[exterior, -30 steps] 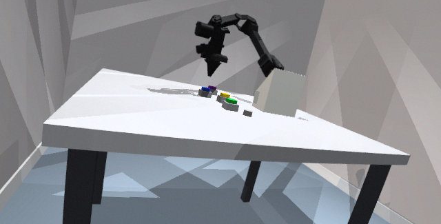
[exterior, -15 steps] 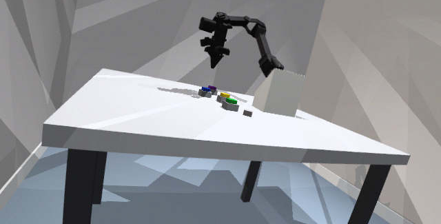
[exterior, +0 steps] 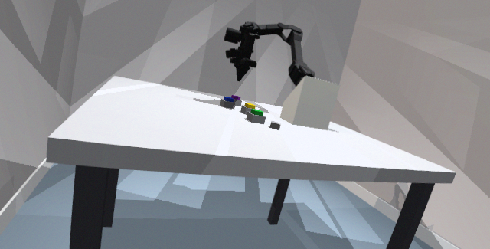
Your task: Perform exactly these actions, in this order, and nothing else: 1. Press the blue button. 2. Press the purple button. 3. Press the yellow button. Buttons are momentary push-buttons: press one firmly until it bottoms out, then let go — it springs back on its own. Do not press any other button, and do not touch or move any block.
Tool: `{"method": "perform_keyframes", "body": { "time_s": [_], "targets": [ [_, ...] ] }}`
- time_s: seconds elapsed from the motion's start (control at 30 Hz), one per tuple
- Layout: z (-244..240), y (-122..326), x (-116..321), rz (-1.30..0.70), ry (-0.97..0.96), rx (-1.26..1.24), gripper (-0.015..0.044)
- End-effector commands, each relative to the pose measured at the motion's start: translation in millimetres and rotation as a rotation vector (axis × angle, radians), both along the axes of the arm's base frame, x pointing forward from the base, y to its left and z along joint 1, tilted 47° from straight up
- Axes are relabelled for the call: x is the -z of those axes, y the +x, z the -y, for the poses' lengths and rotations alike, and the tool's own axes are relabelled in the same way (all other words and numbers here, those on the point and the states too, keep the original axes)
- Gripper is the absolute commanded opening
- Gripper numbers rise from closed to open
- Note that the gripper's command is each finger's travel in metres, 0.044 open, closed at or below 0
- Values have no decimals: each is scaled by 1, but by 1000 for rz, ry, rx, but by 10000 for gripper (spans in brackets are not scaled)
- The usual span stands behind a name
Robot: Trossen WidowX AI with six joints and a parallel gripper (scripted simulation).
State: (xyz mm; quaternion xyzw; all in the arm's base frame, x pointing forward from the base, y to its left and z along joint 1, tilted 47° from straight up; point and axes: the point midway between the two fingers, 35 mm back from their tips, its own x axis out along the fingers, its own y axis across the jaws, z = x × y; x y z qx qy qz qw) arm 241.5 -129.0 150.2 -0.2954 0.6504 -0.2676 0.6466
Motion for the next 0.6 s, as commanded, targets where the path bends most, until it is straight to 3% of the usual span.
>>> {"method": "perform_keyframes", "body": {
  "time_s": [0.0, 0.57],
  "targets": [
    [29, -6, 27, -16, -4, 2, 20],
    [42, -6, 39, -16, -5, 2, 20]
  ]
}}
